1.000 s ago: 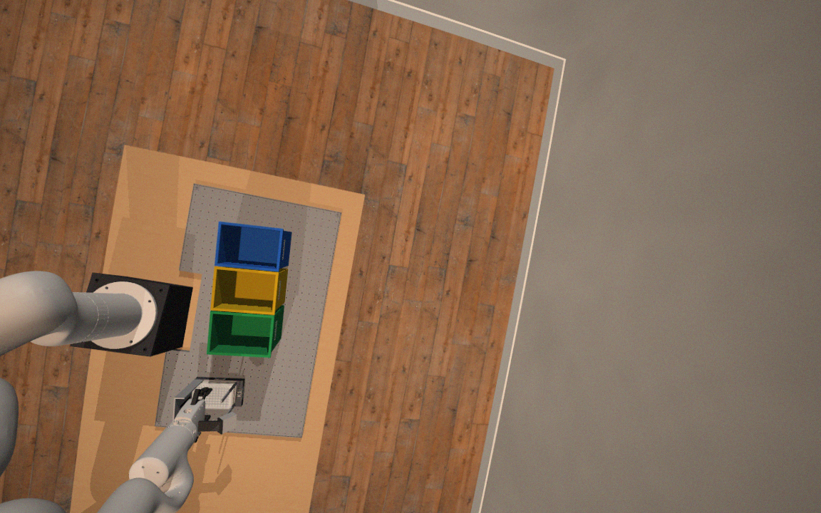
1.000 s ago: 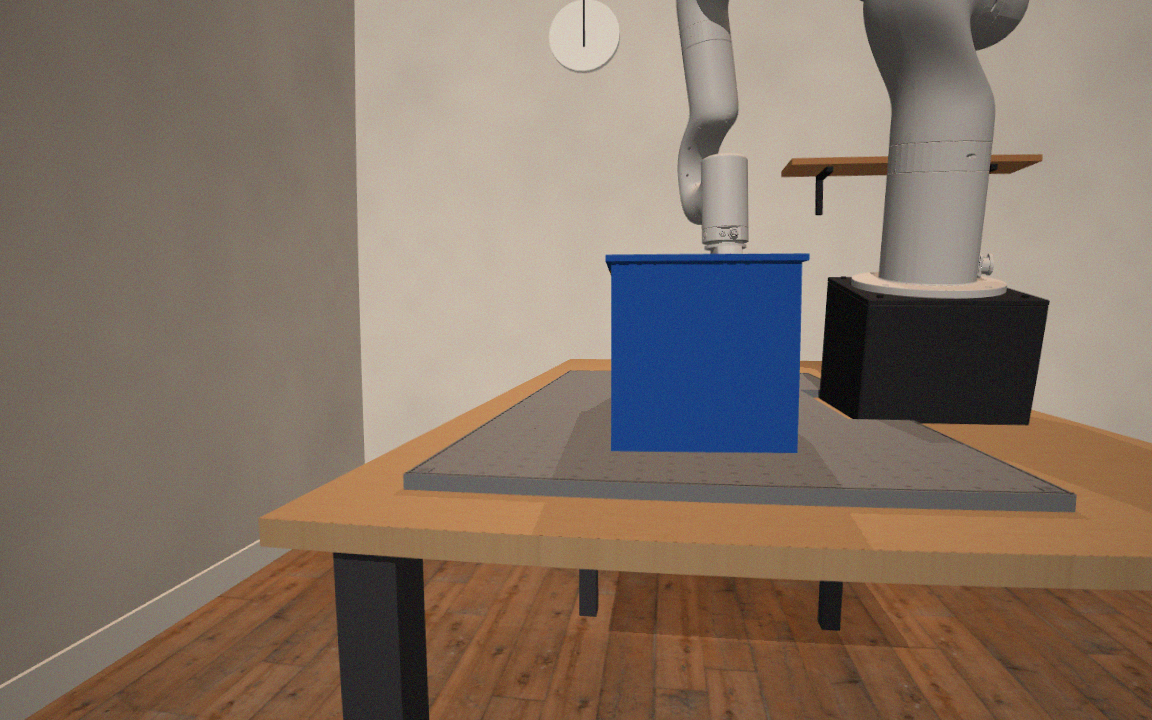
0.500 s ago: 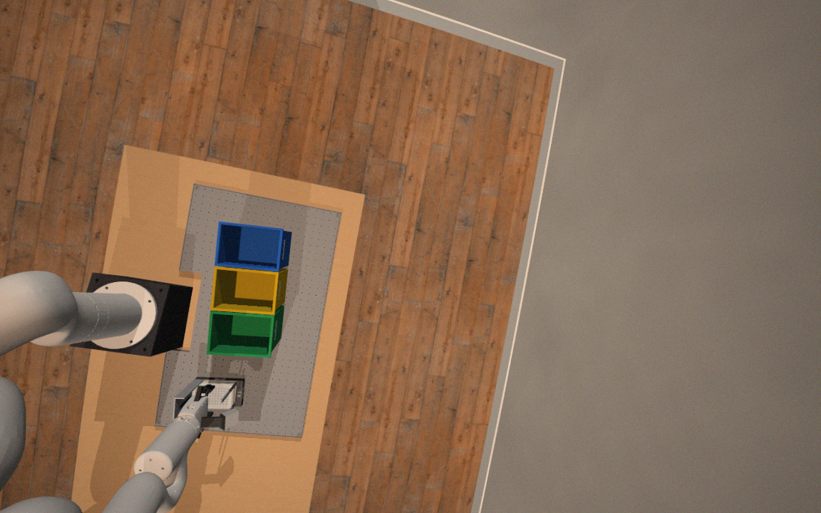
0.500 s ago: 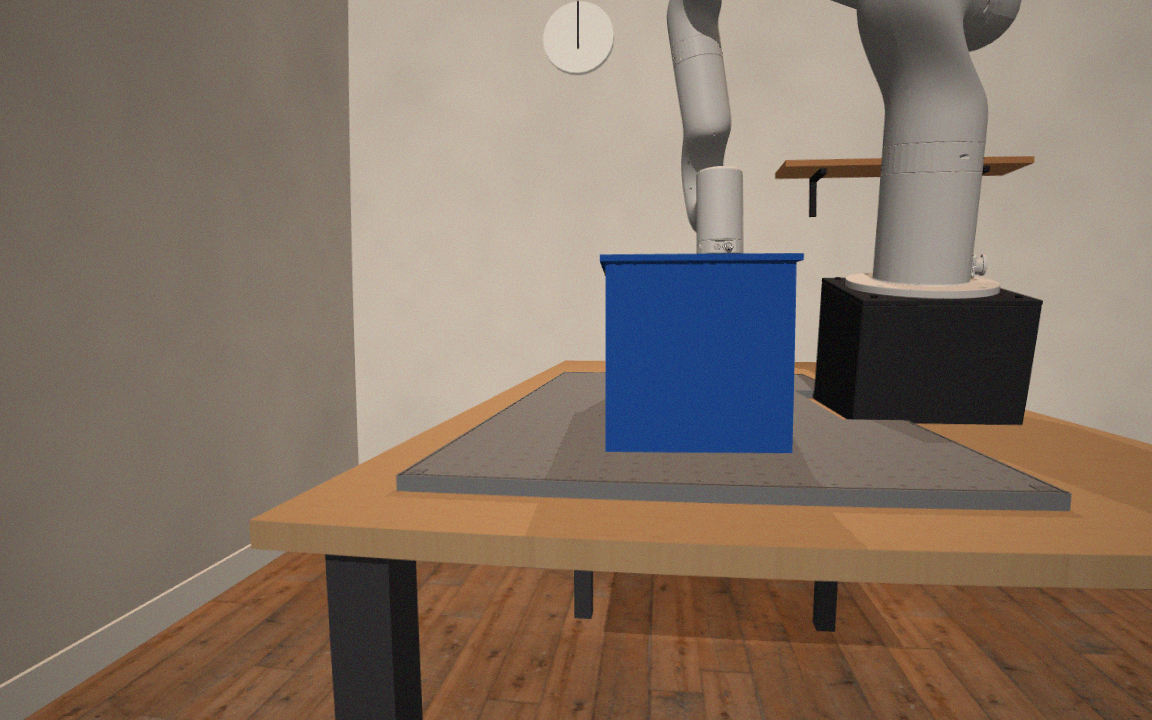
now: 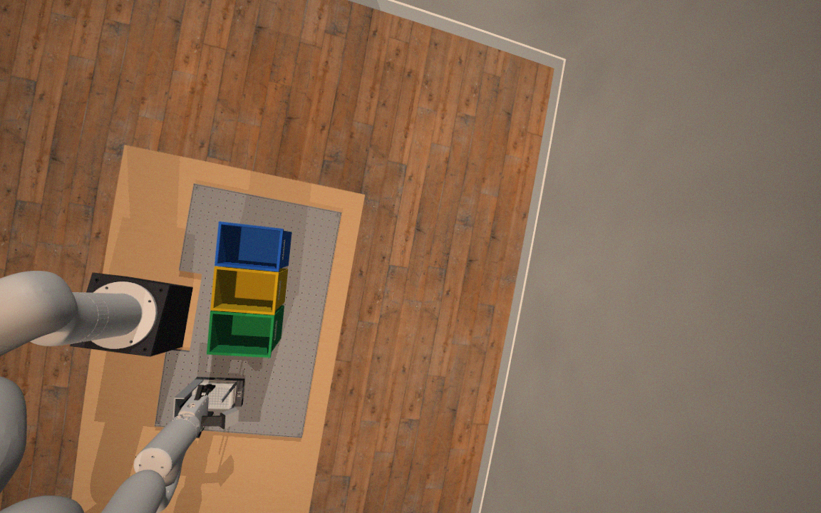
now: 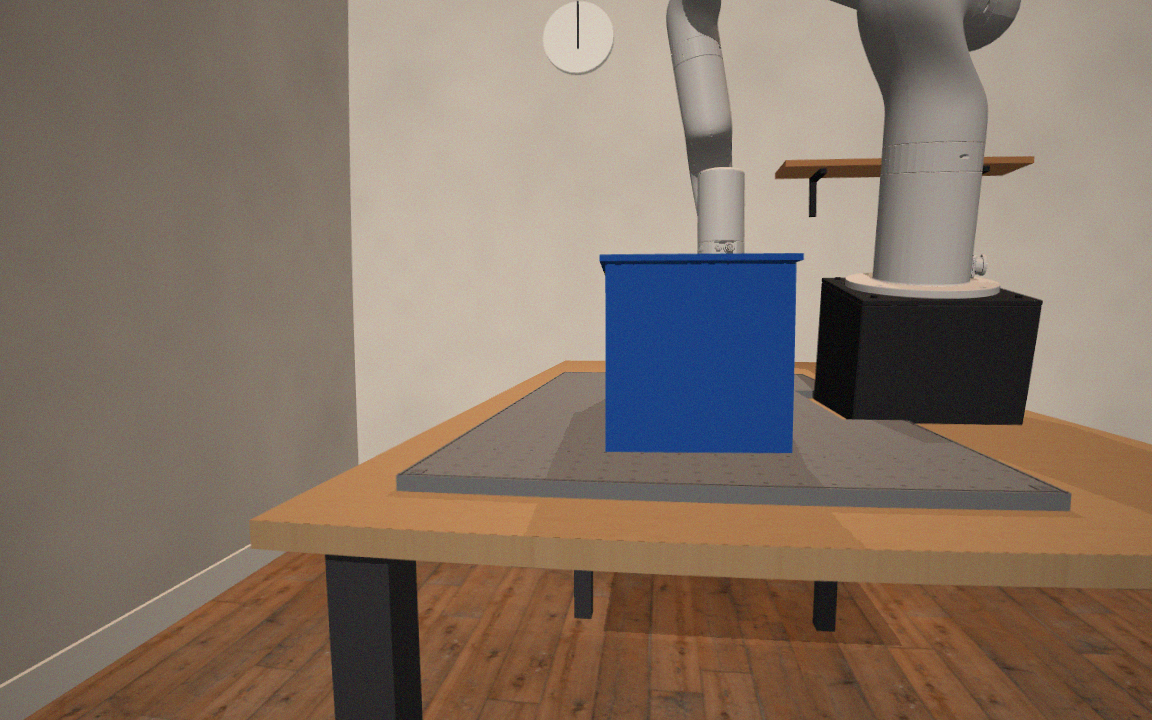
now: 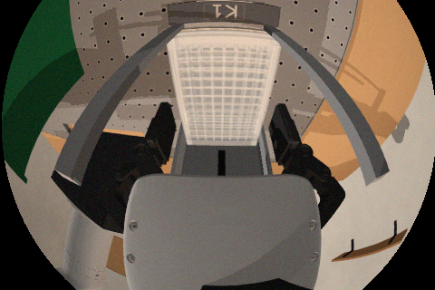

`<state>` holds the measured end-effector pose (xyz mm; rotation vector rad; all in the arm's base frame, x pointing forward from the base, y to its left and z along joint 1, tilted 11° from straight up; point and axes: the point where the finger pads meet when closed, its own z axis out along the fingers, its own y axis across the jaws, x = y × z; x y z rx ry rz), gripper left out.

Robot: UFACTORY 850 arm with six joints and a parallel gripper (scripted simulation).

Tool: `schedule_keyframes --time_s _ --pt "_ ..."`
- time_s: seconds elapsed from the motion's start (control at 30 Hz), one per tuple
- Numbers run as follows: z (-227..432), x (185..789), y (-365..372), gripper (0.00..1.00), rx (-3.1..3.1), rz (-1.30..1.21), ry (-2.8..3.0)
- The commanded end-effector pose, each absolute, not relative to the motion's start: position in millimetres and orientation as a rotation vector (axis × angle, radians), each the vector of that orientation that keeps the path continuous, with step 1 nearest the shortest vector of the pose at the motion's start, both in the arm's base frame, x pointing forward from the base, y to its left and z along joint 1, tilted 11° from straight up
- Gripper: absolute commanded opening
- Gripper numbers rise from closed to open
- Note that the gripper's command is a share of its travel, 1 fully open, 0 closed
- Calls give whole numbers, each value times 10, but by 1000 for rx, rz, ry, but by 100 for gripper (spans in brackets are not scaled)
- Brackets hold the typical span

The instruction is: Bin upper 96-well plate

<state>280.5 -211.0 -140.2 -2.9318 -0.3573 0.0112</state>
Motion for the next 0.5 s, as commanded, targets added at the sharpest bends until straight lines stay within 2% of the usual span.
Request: schedule_keyframes --time_s 0.0,0.47 --pt "-1425 2809 -2110 100 -2937 8 -358" --pt "-1504 2806 -2095 100 -2937 8 -358"
